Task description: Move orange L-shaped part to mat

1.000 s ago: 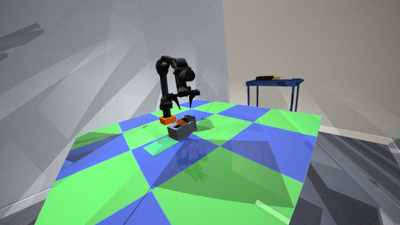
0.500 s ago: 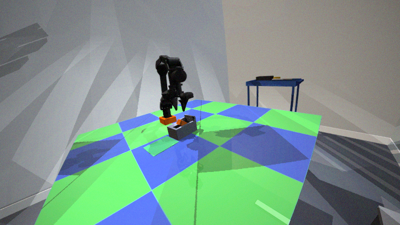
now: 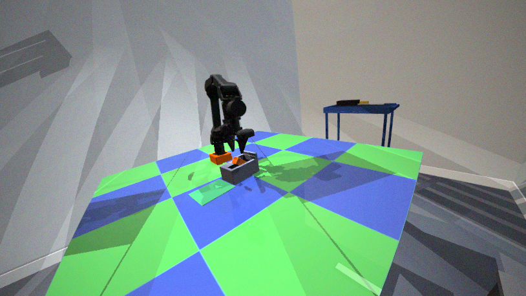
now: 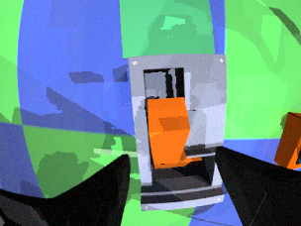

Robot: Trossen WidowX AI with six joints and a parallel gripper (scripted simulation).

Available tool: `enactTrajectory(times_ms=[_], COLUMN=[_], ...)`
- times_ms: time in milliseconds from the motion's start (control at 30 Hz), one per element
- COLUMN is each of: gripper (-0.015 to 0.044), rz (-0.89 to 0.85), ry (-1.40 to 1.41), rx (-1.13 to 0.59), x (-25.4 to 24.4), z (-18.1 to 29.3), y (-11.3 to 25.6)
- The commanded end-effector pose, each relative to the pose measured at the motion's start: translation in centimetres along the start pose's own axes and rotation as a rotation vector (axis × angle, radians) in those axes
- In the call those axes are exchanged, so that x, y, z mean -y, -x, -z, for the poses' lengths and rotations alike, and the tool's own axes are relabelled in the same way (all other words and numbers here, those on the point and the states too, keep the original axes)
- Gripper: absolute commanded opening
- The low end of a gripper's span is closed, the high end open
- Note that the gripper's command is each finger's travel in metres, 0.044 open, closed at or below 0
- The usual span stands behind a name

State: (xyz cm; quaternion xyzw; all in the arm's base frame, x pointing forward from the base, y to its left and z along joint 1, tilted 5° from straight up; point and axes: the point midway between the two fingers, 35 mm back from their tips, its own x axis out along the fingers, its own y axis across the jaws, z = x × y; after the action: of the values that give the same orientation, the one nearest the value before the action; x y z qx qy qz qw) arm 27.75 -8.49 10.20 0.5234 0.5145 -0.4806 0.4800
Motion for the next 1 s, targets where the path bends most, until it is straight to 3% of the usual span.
enactTrajectory(times_ms=[0, 933, 967], gripper=[0.0280, 0.0280, 0.0254], rz=[0.000, 0.000, 0.000], ry=[-0.004, -0.004, -0.001], rx=[0.005, 0.004, 0.000], x=[0.0, 0.0, 0.0], z=[-0.1, -0.1, 0.0], y=[-0.6, -4.9, -4.5])
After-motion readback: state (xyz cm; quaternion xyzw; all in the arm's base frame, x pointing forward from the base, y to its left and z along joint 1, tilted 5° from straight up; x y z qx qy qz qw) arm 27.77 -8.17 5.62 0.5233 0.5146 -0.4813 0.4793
